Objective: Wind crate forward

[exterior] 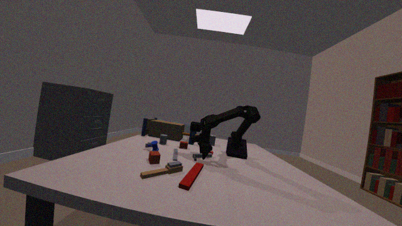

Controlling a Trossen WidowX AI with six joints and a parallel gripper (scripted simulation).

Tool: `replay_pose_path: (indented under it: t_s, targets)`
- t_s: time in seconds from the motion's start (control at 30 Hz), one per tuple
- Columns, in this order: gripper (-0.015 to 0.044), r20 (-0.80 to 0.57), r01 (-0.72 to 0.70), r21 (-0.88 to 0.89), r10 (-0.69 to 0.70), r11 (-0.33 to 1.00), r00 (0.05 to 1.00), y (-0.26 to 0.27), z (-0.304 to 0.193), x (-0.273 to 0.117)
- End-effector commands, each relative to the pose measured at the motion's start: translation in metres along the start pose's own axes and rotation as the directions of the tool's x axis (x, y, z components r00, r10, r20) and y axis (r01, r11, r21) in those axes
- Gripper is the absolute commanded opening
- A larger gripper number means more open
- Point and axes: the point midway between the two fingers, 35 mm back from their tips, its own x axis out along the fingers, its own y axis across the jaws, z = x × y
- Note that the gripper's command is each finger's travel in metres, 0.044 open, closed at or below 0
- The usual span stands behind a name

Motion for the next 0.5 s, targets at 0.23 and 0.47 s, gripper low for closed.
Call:
replay_pose_path:
  t_s: [0.23, 0.47]
  targets:
    - [0.0327, 0.0, 0.0, -0.001, 0.0, 1.0, 1.0, 0.0002, 0.0001, -0.0003]
    - [0.028, 0.0, 0.0, -0.001, 0.0, 1.0, 1.0, 0.0002, 0.0001, -0.0003]
